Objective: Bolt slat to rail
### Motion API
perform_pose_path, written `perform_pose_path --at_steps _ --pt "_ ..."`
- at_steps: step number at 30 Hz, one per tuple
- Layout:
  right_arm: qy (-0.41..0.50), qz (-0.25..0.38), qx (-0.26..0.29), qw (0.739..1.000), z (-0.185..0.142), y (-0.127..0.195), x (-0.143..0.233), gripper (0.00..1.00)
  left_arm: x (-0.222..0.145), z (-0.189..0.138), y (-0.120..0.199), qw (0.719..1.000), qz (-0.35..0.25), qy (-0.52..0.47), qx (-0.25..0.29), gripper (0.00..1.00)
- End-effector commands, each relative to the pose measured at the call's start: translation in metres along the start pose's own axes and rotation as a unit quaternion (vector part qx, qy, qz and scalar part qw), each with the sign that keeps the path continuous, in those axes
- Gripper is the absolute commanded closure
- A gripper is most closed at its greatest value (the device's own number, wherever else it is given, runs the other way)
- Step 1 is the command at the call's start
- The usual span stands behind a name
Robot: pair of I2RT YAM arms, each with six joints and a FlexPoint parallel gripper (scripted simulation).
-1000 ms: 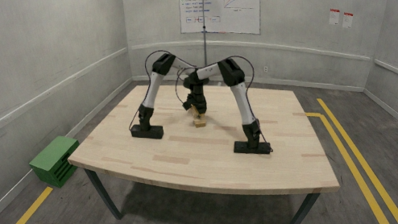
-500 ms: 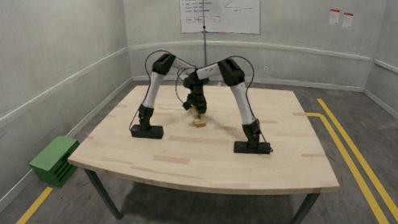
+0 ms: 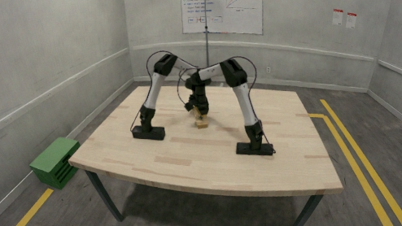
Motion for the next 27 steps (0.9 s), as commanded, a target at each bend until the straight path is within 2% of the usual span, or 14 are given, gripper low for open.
perform_pose_path --at_steps 1,27 --pt "0.008 0.005 -0.003 1.000 0.0034 -0.0023 -0.0002 0.64 -0.0033 0.0018 0.0053 1.000 -0.007 0.000 -0.005 0.33" --pt "0.008 0.005 -0.003 1.000 0.0035 -0.0083 -0.0002 0.64 -0.0033 0.0018 0.0053 1.000 -0.007 0.000 -0.005 0.33"
Point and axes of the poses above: on each arm, the point where the finger pads meet when closed, its own y axis back along the fingers, its own x axis across the jaws, z = x × y, the point moved 1 cm from there along y, back along the fingers, and after that the axes turned 1 degree about -y, right-handed, at the moved point
